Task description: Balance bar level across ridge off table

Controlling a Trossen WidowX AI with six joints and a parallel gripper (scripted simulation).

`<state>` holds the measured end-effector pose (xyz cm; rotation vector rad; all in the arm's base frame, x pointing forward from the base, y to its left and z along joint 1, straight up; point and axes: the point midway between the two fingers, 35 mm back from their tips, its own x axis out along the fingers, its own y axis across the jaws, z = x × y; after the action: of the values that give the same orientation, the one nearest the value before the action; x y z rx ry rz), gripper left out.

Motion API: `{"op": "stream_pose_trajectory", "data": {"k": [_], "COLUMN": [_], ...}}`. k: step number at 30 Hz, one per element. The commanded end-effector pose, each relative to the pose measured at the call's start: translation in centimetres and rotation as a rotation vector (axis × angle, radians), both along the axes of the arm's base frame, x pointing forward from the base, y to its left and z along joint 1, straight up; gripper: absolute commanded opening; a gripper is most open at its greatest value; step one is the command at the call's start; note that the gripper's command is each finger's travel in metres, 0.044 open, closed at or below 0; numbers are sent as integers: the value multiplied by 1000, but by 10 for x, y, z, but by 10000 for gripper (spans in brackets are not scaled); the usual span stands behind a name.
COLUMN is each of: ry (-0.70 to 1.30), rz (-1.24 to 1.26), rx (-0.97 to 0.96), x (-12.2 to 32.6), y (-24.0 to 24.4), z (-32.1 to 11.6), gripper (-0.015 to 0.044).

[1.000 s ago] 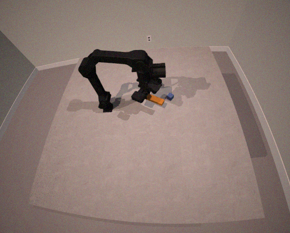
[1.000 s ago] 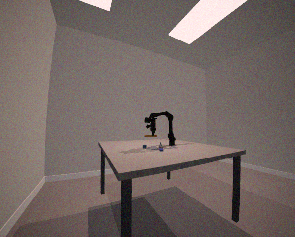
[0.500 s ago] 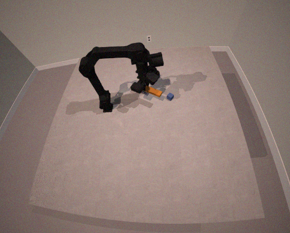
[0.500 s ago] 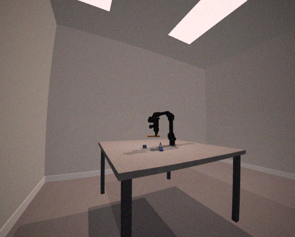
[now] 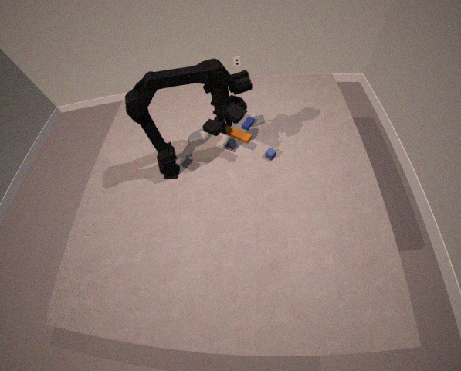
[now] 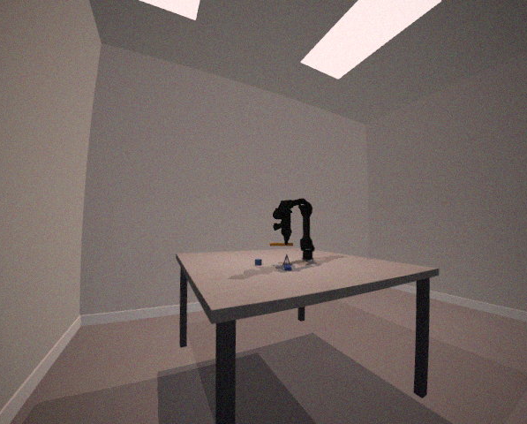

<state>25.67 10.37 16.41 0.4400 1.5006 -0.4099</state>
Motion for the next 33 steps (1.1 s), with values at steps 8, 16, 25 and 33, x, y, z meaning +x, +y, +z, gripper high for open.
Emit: {"op": "stream_pose_trajectory", "data": {"k": [8, 16, 25, 33], "ry": [9, 9, 9, 9], "rz": [-18, -18, -18, -18], "rx": [3, 3, 3, 3], "x": [-20, -19, -19, -18], "y": [32, 33, 33, 33], "z": [-1, -9, -24, -37], "gripper": [0, 0, 0, 0]}}
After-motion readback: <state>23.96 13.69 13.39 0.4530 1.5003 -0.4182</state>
